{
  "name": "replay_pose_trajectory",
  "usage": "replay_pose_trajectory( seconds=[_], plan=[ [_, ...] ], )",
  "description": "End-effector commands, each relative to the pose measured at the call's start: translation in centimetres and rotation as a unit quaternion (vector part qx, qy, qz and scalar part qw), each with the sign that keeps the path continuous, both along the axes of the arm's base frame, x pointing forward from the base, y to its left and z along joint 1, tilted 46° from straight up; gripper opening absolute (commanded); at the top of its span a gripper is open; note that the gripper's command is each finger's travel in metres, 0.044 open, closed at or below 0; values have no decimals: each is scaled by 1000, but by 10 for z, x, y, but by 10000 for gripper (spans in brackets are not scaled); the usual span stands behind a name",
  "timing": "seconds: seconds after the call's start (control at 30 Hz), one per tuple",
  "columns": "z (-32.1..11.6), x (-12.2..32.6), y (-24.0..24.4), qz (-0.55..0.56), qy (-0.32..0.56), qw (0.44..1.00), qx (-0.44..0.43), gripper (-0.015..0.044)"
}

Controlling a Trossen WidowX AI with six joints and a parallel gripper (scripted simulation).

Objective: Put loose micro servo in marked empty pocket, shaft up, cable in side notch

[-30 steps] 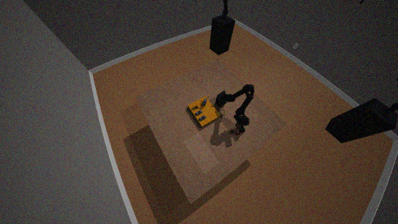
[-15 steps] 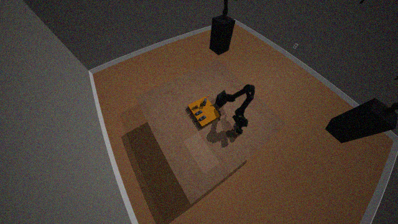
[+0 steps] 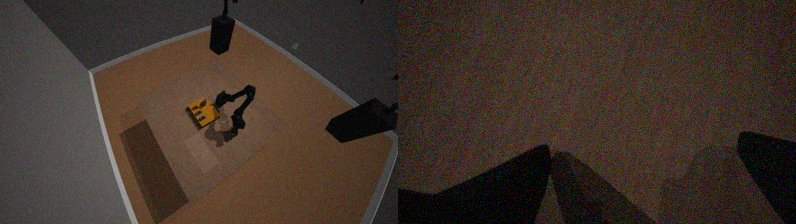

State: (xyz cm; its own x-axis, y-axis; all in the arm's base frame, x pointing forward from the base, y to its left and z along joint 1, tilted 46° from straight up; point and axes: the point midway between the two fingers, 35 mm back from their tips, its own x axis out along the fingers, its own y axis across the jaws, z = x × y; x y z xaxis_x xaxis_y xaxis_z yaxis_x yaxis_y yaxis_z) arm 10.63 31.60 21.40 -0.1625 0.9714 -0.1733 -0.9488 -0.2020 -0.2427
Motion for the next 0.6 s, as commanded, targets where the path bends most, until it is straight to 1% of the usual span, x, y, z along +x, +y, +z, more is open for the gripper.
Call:
replay_pose_trajectory(
  seconds=[0.0,0.33,0.57],
  plan=[
    [-2,16,-3,-29,19,999,-11,440],
    [-8,44,-11,-78,42,996,-29,440],
    [-14,55,-15,-97,61,993,-40,440]
  ],
)
